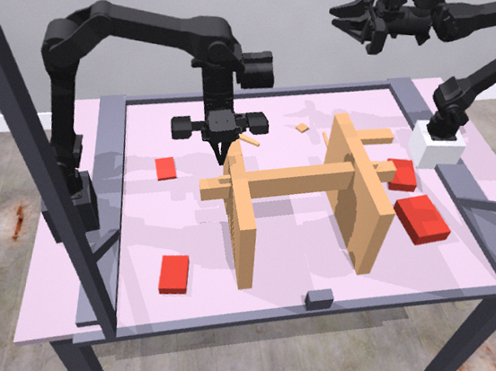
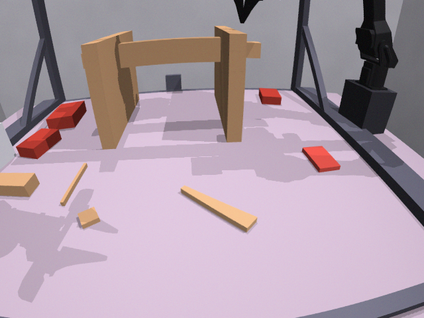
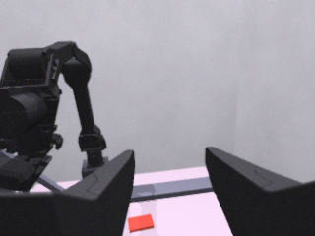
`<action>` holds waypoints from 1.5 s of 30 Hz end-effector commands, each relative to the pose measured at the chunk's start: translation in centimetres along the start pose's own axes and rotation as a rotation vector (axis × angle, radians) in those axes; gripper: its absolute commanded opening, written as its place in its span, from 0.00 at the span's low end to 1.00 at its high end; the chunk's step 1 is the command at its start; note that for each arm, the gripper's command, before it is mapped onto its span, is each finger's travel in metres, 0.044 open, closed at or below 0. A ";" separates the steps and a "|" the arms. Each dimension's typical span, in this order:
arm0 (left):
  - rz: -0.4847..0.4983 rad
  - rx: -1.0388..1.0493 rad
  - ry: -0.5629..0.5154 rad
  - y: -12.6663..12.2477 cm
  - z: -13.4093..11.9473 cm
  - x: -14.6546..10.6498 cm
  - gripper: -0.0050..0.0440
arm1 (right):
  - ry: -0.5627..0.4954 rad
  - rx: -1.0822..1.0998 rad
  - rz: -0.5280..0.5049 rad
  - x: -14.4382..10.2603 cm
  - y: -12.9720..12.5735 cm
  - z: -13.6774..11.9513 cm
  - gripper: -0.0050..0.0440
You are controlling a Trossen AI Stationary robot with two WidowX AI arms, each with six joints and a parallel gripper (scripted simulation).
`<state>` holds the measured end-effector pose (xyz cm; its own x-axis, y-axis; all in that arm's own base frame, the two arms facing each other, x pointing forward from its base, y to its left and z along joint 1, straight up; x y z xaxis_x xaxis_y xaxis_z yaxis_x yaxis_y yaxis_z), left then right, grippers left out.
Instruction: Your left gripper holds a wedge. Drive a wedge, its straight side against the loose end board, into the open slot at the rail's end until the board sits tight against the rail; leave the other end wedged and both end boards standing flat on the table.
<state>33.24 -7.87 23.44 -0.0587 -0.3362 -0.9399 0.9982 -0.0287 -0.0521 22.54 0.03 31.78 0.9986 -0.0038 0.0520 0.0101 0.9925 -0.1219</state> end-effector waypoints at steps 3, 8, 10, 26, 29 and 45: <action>0.020 0.008 -0.002 0.1 0.1 -2.7 0.00 | -0.003 -0.006 -0.007 -0.1 -0.1 0.1 0.52; 0.016 0.007 -0.001 0.1 0.1 -3.5 0.00 | -0.003 -0.006 -0.007 -0.1 -0.1 0.1 0.52; 0.018 0.008 -0.001 0.1 0.1 -4.2 0.00 | -0.003 -0.006 -0.007 -0.1 -0.1 0.1 0.52; 0.138 -0.083 0.006 -1.0 -0.3 -5.7 0.00 | -0.006 -0.005 -0.005 -0.1 -0.1 0.2 0.52; 0.255 -0.172 0.001 -1.4 -0.7 -6.0 0.00 | -0.008 -0.005 -0.002 0.0 -0.1 0.3 0.52; 0.720 -0.515 -0.150 -3.5 -2.0 -7.5 0.00 | -0.028 -0.001 -0.002 0.0 -0.2 1.1 0.52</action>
<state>31.42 -3.83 29.55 0.5269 -0.2607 -0.8089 0.7605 0.5696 0.3117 22.56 0.02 31.76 0.9987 -0.0026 0.0500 0.0087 0.9925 -0.1221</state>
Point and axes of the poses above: on each arm, the point midway between the two fingers, 35 mm back from their tips, its own x axis out along the fingers, its own y axis across the jaws, z = x × y, the point moved 9 cm from there along -x, back along the fingers, and after that the axes turned 7 degrees about -x, right-handed, at the moved point
